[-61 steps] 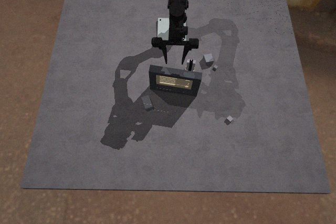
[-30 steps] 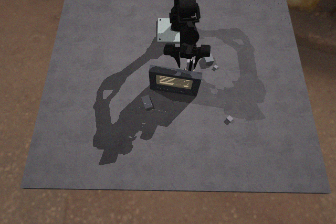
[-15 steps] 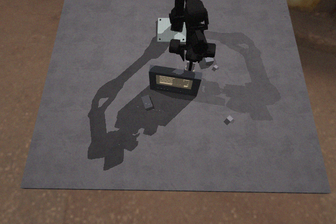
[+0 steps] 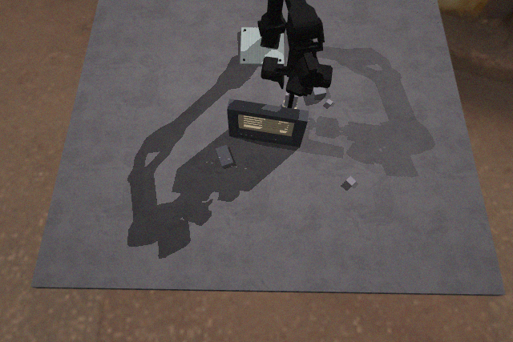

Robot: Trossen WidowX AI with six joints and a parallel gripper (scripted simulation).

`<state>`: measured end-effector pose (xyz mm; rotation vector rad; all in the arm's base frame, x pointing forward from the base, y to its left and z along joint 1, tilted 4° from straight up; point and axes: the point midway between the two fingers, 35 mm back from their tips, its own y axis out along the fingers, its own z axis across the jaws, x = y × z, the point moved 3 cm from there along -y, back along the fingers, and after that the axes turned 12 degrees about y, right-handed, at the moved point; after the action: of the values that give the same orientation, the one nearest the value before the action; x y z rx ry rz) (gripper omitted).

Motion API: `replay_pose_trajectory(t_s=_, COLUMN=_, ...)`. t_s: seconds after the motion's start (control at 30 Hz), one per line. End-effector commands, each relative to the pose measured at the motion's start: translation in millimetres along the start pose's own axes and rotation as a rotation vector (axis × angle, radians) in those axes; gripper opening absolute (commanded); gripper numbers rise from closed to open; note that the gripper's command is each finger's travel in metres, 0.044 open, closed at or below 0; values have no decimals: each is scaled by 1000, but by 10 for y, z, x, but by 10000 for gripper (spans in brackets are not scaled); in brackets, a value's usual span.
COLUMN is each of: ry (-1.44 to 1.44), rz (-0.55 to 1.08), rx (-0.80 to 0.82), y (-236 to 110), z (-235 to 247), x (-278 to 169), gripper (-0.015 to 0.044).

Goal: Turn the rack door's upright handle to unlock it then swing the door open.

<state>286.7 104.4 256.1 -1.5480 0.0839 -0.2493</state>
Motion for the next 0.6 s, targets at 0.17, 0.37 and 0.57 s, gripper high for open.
replay_pose_trajectory(t_s=0.17, ry=3, rz=11, rx=-12, y=174, z=3, x=11, gripper=297)
replay_pose_trajectory(t_s=0.37, ry=3, rz=11, rx=-12, y=271, z=5, x=14, gripper=297)
replay_pose_trajectory(t_s=0.57, ry=3, rz=11, rx=-12, y=369, z=4, x=14, gripper=297)
